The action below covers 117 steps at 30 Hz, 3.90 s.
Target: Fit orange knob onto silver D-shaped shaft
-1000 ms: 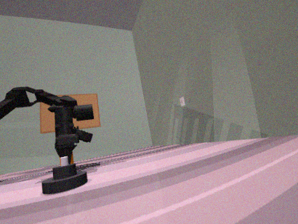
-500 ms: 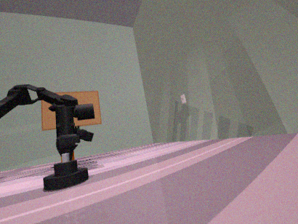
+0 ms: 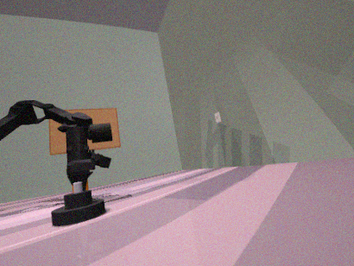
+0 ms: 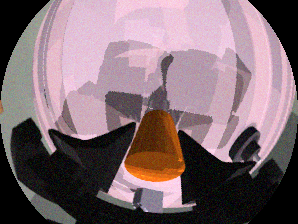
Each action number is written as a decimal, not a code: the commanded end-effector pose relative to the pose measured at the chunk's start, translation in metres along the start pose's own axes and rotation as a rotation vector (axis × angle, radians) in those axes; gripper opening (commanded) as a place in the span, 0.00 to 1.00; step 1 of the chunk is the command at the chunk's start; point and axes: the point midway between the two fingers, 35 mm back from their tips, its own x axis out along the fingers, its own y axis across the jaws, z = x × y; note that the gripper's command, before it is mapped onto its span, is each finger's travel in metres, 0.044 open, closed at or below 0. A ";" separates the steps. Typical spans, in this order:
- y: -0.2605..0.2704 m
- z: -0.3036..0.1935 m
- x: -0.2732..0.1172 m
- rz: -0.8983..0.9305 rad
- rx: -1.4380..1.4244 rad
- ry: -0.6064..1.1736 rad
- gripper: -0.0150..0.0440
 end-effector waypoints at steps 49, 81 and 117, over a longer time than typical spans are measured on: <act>-0.002 0.002 -0.022 -0.002 0.002 -0.002 1.00; 0.000 0.000 0.001 0.003 0.002 -0.003 0.45; -0.010 0.010 -0.098 -0.016 0.007 -0.001 0.25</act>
